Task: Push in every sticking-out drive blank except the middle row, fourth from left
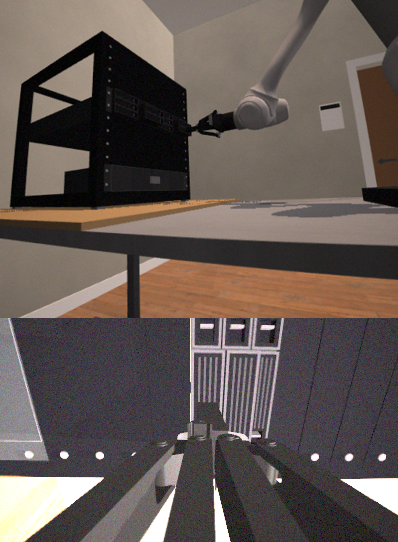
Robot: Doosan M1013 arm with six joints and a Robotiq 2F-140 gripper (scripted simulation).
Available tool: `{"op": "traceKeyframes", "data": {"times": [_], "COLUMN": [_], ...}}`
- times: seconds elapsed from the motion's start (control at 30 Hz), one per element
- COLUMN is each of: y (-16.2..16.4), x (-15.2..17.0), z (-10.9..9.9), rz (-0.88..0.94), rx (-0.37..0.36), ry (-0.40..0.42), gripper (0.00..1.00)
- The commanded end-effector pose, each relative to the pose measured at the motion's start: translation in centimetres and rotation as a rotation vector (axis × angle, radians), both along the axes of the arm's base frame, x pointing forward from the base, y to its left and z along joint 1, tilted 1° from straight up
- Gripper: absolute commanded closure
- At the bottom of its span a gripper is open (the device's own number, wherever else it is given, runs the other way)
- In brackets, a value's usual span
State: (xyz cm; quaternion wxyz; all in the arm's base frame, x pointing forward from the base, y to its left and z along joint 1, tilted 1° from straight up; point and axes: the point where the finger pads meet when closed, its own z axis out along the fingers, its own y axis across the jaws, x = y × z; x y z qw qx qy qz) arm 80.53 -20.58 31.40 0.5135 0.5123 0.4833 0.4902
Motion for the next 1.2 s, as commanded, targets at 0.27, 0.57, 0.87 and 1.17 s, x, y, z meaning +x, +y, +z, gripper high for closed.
{"op": "traceKeyframes", "data": {"times": [0.27,0.57,0.87,1.17], "y": [-0.01,-0.01,-0.06,-0.06], "x": [0.01,0.01,0.96,1.01], "z": [0.09,0.09,0.1,0.1], "rz": [0.0,0.0,0.0,0.0], "rx": [0.0,0.0,0.0,0.0], "ry": [-0.001,-0.001,-0.001,-0.001], "gripper": [0.9,0.9,0.9,0.9]}}
